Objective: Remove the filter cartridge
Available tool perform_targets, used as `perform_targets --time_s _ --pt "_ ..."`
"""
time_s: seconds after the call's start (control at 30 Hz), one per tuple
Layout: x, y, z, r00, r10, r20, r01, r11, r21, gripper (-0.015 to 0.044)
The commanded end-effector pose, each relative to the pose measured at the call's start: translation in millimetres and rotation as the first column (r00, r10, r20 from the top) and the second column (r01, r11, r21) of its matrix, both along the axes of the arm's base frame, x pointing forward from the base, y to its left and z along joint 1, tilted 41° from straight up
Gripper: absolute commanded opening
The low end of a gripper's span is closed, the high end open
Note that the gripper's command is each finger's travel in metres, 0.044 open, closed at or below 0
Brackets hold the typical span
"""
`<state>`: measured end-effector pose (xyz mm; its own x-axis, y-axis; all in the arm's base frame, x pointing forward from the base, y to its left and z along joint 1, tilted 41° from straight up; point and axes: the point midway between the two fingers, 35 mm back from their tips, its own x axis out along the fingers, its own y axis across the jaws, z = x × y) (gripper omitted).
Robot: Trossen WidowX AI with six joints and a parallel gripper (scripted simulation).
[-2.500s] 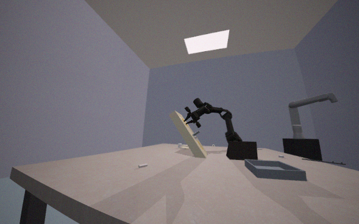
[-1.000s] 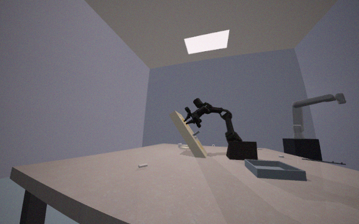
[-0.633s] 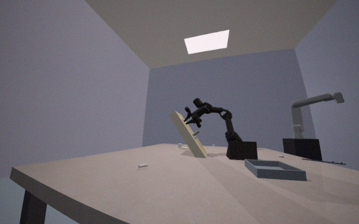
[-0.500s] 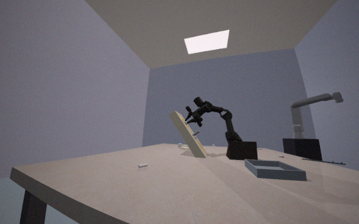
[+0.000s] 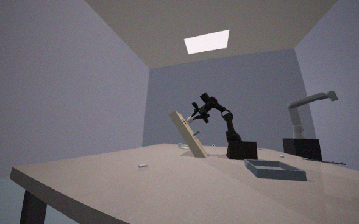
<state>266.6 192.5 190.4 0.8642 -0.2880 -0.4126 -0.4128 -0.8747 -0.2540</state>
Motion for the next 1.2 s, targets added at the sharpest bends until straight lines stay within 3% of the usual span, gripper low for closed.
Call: perform_targets --time_s 0.0,0.9,1.03,1.17 --pt "-1 2 6 1.0 -0.001 0.014 0.001 1.0 0.014 0.0" --pt "-30 -46 -47 1.0 -0.001 0.014 0.001 1.0 0.014 0.0" --pt "-27 -42 -43 1.0 0.0 0.005 0.0 1.0 0.007 0.01" --pt "-27 -42 -43 1.0 0.0 0.005 0.0 1.0 0.007 0.01"
